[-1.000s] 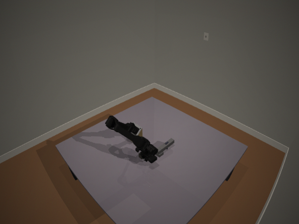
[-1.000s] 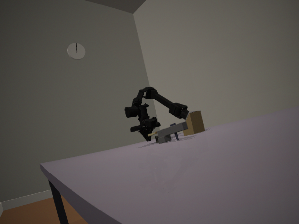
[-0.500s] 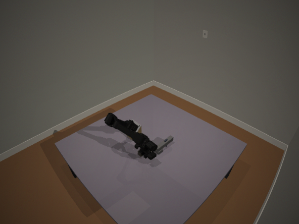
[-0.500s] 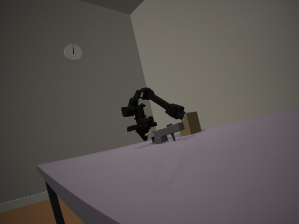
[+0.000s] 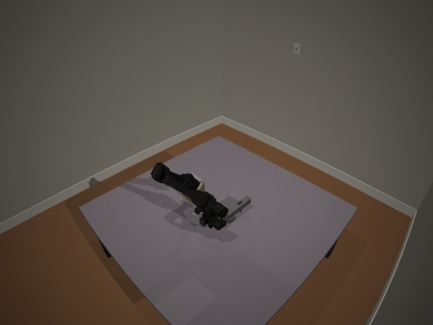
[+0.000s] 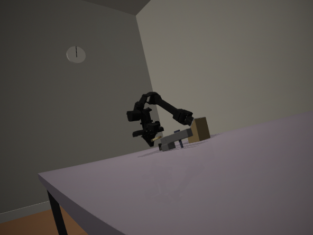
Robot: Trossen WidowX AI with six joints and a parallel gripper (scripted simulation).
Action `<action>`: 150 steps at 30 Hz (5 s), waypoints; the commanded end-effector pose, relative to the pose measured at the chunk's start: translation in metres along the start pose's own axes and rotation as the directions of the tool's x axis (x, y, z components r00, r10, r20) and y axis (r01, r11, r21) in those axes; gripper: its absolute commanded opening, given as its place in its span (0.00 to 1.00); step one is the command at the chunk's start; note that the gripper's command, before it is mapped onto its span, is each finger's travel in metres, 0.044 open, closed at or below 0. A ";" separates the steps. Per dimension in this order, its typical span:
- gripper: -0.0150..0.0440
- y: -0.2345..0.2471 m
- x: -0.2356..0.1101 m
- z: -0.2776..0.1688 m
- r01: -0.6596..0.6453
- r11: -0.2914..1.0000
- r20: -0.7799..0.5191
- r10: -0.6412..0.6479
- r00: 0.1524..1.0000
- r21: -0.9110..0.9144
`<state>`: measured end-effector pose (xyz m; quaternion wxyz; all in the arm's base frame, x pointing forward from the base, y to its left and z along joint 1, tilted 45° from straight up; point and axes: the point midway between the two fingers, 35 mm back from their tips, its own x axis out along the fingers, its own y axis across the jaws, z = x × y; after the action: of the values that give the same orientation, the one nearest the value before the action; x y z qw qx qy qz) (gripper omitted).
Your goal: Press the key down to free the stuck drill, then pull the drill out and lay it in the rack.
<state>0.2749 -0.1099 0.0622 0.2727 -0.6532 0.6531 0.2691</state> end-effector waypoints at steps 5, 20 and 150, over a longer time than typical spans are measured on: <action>0.25 -0.001 -0.005 -0.001 0.005 1.000 -0.001 -0.005 1.000 0.007; 0.25 -0.001 -0.011 -0.001 0.005 1.000 -0.001 -0.005 1.000 0.007; 1.00 0.071 -0.026 -0.018 0.002 1.000 -0.001 -0.002 1.000 0.005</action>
<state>0.2029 -0.1110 0.0835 0.2703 -0.6519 0.6535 0.2735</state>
